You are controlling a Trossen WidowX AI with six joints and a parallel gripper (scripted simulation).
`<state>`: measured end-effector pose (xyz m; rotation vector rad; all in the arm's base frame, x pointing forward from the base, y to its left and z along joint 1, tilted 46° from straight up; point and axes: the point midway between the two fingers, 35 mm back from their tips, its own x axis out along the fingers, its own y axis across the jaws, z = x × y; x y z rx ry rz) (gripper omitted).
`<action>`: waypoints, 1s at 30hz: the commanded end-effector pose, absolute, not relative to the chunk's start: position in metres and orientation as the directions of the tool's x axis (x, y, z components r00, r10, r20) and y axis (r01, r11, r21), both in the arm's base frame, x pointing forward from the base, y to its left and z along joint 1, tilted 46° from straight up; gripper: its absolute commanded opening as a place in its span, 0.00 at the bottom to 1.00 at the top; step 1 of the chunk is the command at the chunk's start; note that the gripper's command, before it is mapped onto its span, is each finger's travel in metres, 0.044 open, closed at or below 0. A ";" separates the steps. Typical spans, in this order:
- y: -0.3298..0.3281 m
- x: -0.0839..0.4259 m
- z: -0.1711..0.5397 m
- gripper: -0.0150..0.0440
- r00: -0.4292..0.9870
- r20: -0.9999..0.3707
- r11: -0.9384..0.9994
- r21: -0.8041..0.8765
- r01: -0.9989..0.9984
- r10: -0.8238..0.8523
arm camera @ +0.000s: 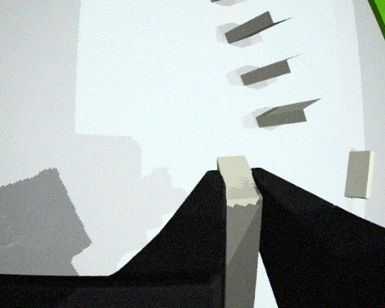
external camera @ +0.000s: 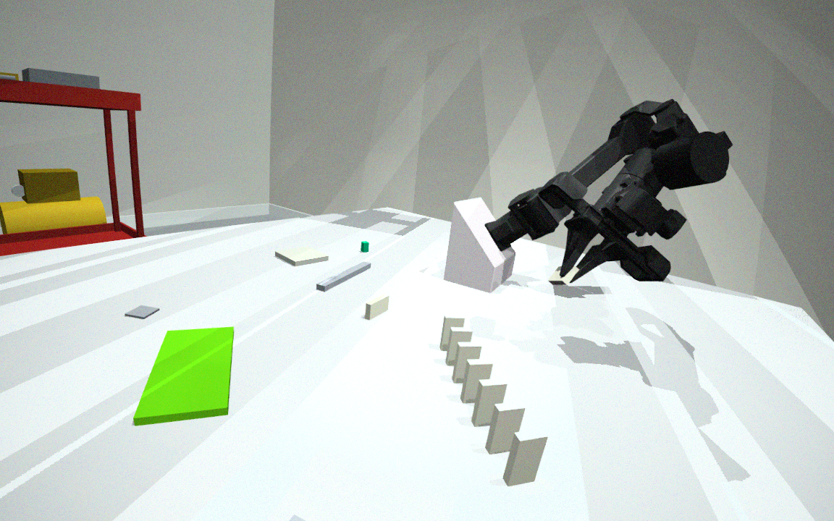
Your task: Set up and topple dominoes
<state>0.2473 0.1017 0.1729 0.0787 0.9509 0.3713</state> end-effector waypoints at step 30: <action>0.109 0.236 0.198 0.30 0.940 -0.229 0.882 0.454 -0.128 0.254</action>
